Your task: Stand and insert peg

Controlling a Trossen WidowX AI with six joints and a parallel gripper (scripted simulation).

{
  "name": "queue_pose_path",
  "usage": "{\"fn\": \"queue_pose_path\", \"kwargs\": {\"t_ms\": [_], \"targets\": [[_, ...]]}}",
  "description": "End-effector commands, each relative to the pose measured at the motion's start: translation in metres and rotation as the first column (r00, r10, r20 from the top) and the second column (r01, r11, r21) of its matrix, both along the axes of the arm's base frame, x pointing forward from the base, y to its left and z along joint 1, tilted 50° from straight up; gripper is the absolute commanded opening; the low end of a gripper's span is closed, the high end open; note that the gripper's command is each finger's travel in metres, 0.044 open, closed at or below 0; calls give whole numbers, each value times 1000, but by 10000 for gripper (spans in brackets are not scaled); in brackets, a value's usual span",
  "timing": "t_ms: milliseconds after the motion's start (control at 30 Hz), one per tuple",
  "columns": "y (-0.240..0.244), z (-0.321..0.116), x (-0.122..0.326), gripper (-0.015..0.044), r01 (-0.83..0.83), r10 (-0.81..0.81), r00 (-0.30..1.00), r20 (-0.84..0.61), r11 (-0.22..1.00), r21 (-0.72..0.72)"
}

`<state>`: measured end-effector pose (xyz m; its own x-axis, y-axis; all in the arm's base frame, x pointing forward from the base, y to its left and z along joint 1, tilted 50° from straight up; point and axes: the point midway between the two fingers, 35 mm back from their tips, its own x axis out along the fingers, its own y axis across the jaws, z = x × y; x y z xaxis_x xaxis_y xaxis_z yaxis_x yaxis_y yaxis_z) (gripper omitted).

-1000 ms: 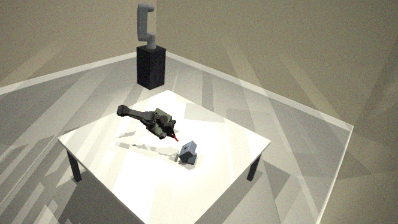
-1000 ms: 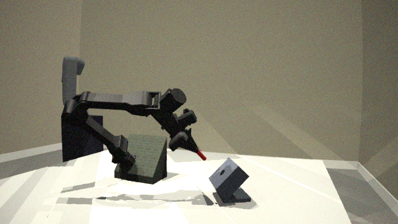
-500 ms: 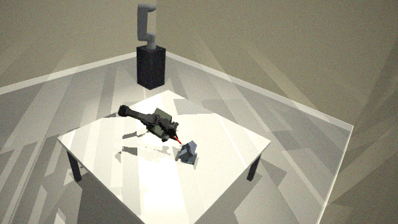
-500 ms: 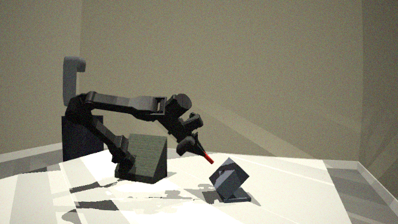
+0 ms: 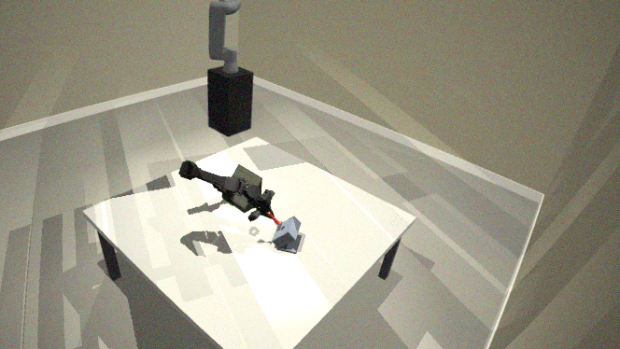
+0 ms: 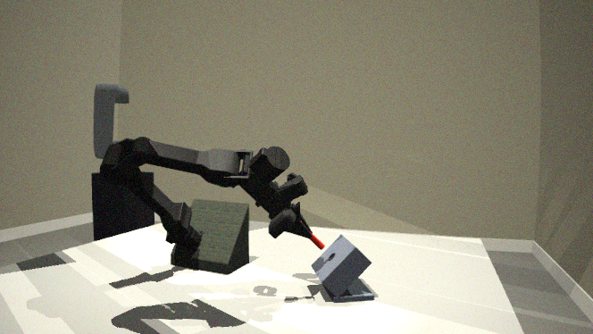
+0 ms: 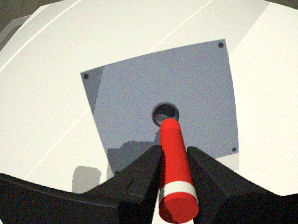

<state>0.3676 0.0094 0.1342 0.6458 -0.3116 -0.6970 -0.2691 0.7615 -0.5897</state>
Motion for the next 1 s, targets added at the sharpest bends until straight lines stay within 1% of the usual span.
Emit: {"fn": "queue_pose_path", "kwargs": {"t_ms": [0, 733, 967], "targets": [[0, -4, 0, 0, -4, 4, 1000, -9, 1000, -1], [-8, -21, 15, 0, 0, 0, 1000, -5, 1000, 3], [-7, -15, 15, 0, 4, -4, 1000, 6, 1000, 5]]}}
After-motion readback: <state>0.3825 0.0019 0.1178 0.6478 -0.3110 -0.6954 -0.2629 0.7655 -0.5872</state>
